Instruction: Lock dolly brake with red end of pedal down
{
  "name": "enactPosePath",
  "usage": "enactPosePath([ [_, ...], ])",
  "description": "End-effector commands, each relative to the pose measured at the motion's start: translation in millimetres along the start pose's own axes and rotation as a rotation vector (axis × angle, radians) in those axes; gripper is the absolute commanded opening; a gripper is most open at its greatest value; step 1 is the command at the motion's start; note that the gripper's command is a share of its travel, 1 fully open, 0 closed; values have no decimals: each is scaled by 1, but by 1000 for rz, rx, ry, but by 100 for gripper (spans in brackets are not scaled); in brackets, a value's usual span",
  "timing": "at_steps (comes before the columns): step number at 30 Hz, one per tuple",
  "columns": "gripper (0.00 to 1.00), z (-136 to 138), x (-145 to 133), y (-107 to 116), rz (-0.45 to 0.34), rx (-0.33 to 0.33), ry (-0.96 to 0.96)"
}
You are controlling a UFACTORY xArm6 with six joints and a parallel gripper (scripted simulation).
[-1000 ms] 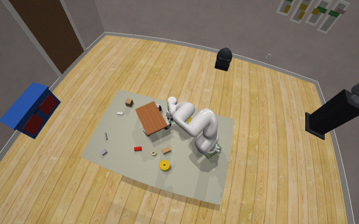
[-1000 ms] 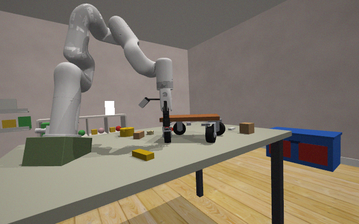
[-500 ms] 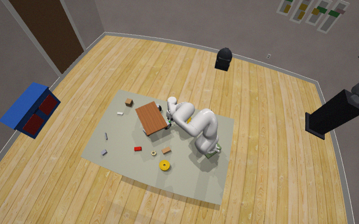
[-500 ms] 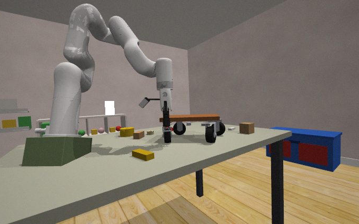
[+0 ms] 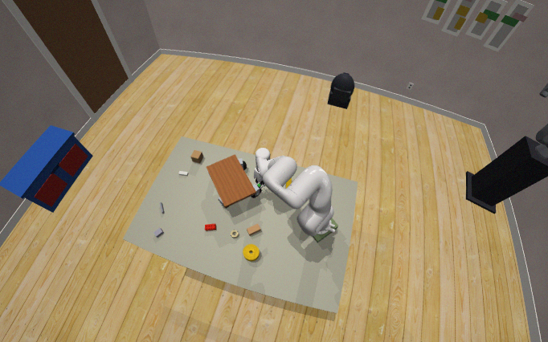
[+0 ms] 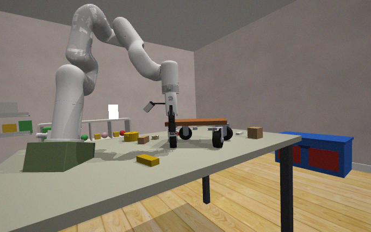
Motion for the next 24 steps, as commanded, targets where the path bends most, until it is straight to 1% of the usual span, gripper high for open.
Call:
enactPosePath([
  [1, 0, 1, -1, -2, -4, -1, 1],
  [24, 0, 1, -1, -9, -4, -1, 1],
])
Point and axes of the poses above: the point where the finger pads meet when closed, its own y axis back along the fingers, its own z axis across the jaws, x = y × z, the point moved 4 cm from there along y, back along the fingers, and after that the axes turned 13 degrees about -y, right-handed, at the moved point
